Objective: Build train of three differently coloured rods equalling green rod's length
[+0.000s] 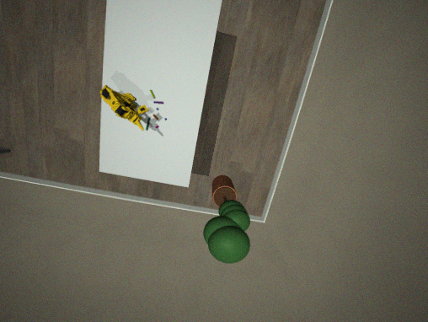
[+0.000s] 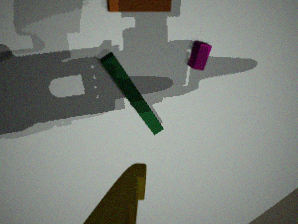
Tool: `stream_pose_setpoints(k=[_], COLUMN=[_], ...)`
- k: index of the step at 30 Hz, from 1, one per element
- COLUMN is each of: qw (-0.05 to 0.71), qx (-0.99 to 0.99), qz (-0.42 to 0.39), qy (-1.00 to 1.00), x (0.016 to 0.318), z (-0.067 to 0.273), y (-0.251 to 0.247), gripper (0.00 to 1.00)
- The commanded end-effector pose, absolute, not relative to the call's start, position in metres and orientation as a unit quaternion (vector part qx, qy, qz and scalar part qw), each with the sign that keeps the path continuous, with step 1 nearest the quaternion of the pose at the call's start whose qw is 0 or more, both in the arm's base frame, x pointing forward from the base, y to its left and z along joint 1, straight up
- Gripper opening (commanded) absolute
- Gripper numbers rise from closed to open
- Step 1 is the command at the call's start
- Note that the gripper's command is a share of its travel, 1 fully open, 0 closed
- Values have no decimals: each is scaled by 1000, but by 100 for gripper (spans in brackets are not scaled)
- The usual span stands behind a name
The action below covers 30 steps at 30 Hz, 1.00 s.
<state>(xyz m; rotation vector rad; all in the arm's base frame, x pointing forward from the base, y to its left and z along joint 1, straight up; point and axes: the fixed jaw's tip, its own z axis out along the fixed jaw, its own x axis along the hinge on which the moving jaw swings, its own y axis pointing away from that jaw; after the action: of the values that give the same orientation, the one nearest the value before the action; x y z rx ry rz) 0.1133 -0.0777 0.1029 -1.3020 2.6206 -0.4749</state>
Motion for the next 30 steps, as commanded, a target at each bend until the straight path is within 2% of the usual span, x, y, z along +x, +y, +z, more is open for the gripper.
stream_pose_setpoints(k=[1,23,30], qw=[108,108,103], qx=[-428,-429,-458], qz=[-194,-194,-190], qy=[876,876,862], x=[119,119,121], z=[115,115,114], y=[-82,-82,-81], gripper=[100,100,97])
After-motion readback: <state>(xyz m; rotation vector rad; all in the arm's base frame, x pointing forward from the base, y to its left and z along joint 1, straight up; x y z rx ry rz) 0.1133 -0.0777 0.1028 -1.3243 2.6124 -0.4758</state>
